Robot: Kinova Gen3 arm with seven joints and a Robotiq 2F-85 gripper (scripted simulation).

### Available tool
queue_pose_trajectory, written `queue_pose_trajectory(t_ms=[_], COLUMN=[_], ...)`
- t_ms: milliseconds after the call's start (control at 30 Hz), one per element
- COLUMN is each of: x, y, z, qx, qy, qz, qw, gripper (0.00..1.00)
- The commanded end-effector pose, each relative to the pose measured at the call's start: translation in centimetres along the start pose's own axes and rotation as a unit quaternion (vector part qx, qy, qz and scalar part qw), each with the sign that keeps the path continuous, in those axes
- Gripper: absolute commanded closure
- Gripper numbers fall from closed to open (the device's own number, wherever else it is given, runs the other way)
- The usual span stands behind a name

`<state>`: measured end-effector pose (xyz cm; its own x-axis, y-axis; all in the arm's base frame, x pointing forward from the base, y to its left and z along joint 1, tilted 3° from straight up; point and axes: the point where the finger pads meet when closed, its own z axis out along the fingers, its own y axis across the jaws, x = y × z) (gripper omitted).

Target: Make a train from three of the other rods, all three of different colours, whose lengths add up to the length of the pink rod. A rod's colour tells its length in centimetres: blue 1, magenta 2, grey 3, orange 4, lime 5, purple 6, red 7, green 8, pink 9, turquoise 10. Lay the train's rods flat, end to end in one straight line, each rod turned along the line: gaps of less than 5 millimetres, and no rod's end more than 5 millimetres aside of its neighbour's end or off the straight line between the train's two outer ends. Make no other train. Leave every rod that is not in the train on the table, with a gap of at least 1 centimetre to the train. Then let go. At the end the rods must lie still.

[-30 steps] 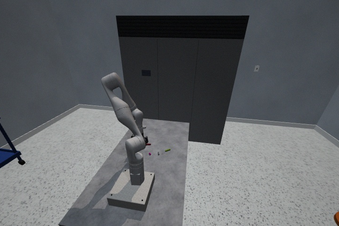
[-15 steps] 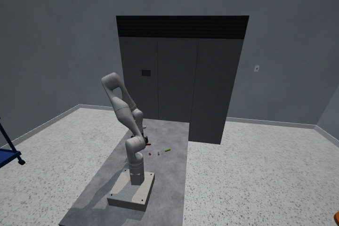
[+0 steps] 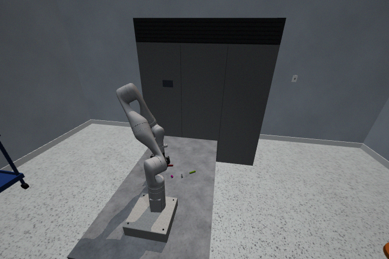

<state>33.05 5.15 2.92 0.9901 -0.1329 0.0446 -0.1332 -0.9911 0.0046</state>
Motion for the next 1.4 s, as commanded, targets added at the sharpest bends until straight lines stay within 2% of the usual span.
queue_pose_trajectory(t_ms=[0, 300, 533, 800, 867, 1100, 1367], x=[0.0, 0.1, -0.4, -2.4, -2.4, -3.8, -3.9], y=[0.0, 1.8, 6.8, 13.0, 13.0, 15.7, 16.0], z=[0.0, 0.0, 0.1, 0.1, 0.1, 0.0, 0.0], qx=[0.0, 0.001, 0.002, 0.002, 0.002, 0.001, 0.0], qy=[0.001, 0.0, 0.001, 0.001, 0.001, 0.001, 0.0], qz=[0.0, 0.0, 0.001, 0.0, 0.0, 0.0, 0.0], qw=[1.0, 1.0, 1.0, 1.0, 1.0, 1.0, 1.0], gripper=[0.0, 0.0, 0.0, 0.0, 0.0, 0.0, 0.0])
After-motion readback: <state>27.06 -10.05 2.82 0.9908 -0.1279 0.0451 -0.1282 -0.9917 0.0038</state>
